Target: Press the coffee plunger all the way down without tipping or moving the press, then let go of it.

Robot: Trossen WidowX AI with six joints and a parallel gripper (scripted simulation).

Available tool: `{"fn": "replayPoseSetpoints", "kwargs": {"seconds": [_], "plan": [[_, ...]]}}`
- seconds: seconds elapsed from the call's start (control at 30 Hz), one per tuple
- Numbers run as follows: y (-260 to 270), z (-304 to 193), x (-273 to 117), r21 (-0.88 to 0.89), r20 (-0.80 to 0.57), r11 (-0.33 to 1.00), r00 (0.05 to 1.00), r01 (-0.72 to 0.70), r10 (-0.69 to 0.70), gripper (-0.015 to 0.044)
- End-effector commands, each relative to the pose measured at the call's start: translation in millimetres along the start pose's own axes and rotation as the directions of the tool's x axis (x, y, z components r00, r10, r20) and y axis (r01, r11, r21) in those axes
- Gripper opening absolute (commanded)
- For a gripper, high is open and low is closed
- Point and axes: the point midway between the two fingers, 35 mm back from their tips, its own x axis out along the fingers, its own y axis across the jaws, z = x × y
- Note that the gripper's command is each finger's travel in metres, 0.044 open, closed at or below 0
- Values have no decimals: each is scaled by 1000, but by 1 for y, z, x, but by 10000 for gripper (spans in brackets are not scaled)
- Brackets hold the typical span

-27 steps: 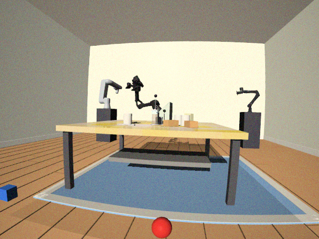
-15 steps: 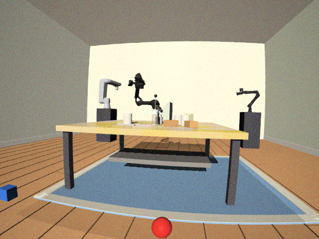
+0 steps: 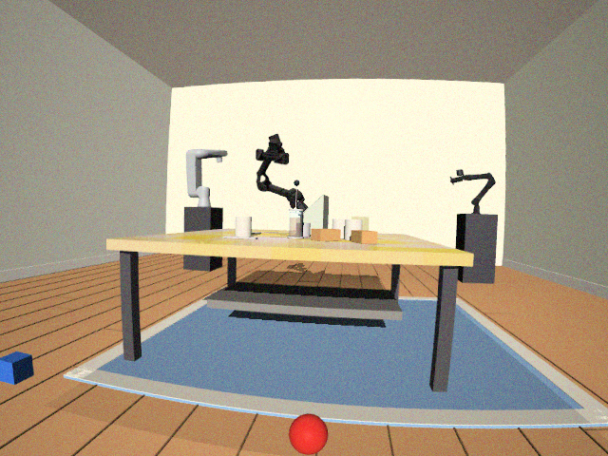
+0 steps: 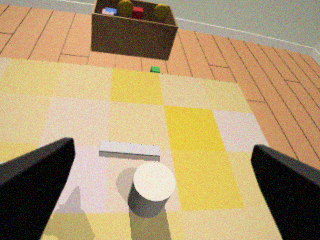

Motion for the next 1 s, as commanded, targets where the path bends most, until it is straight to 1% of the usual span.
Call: {"fn": "replayPoseSetpoints", "kwargs": {"seconds": [0.0, 0.23, 0.3, 0.47, 0.7, 0.97], "plan": [[53, 13, 16, 28, -12, 998, 998, -62, 63, 440], [155, 19, 40, 112, -48, 982, 987, -149, 156, 440], [173, 16, 43, 125, -57, 979, 983, -164, 172, 440], [181, 7, 50, 128, -61, 977, 982, -172, 181, 440], [191, -37, 71, 126, -58, 977, 982, -174, 182, 440], [192, -36, 75, 125, -58, 976, 981, -176, 185, 440]]}}
